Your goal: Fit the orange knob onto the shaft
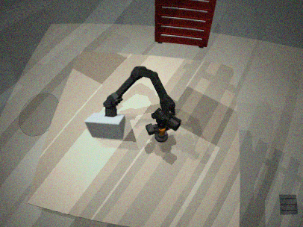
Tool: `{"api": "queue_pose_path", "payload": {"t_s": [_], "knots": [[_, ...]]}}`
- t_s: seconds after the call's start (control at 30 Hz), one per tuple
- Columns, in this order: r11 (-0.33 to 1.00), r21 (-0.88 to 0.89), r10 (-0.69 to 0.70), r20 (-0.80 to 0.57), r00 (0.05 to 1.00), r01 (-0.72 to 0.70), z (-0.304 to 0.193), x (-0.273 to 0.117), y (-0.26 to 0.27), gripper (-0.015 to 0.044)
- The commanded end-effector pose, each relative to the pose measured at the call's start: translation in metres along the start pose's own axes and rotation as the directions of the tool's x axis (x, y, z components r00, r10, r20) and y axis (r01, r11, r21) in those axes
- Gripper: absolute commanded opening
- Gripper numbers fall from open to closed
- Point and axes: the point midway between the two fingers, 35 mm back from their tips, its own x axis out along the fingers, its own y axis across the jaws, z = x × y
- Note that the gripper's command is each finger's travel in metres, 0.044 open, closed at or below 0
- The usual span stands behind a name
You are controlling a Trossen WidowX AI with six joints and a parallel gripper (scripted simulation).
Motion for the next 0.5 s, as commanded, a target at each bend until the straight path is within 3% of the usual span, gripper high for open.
{"api": "queue_pose_path", "payload": {"t_s": [0.0, 0.47], "knots": [[1.000, 0.004, -0.004, 0.000, 1.000, 0.004, 0.0000, 0.0002, -0.0007, 0.0000], [1.000, -0.018, -0.004, 0.000, 1.000, 0.004, 0.0002, 0.0008, -0.0008, 0.0000]]}}
